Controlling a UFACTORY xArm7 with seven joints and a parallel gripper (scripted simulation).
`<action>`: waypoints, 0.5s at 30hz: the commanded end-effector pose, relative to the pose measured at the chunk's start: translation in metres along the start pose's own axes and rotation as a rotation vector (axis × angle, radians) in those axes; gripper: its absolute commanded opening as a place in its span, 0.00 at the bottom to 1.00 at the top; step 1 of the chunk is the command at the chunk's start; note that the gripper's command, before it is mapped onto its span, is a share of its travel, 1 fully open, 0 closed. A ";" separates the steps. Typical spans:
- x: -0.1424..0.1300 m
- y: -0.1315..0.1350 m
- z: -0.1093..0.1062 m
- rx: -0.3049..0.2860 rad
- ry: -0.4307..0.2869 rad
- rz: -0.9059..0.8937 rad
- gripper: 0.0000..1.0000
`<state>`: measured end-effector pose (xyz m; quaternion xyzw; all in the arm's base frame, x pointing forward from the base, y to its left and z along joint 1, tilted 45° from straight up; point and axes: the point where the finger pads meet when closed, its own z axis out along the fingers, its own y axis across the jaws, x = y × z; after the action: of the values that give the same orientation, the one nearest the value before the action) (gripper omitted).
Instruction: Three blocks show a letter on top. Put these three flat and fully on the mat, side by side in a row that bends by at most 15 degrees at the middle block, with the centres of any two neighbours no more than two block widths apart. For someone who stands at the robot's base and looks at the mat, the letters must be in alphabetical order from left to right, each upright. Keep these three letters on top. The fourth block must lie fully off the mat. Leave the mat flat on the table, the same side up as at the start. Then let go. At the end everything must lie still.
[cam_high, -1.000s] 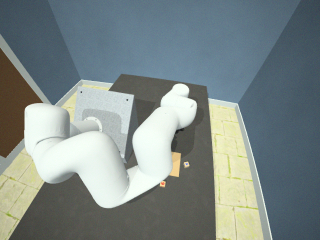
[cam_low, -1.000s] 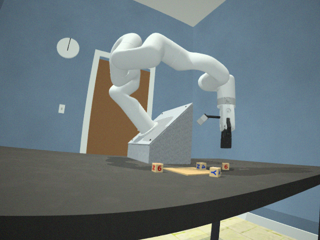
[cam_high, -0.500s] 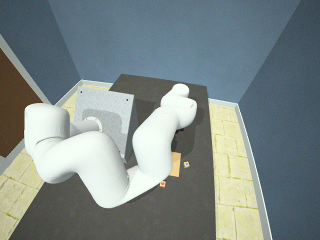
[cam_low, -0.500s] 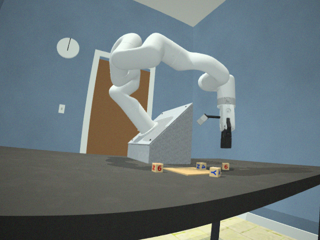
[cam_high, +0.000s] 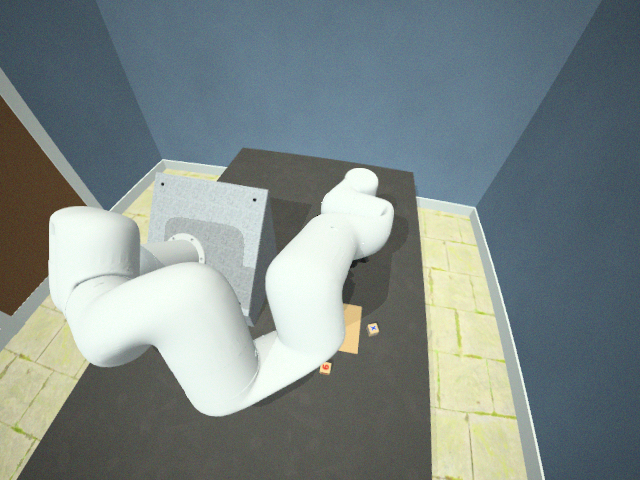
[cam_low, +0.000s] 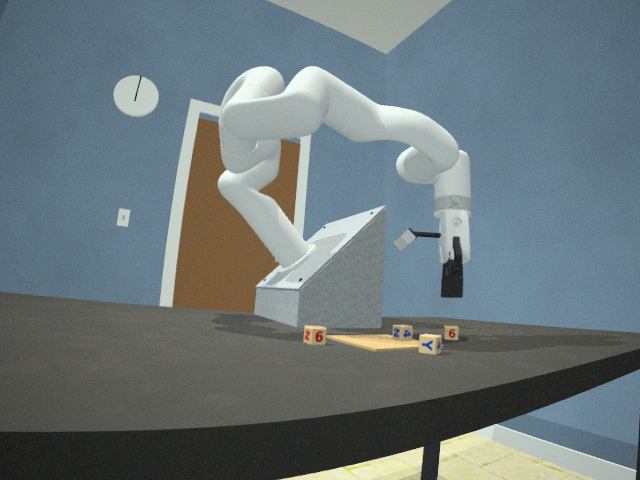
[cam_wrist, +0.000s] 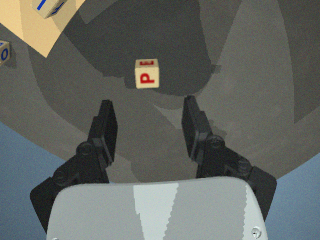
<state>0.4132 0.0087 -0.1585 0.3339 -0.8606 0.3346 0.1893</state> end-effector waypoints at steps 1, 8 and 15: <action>-0.002 0.000 0.001 0.000 -0.005 0.000 0.63; -0.002 0.000 0.009 0.000 -0.005 0.000 0.63; -0.002 0.000 0.017 0.000 -0.005 0.000 0.63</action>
<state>0.4118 -0.0009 -0.1681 0.3339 -0.8606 0.3346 0.1896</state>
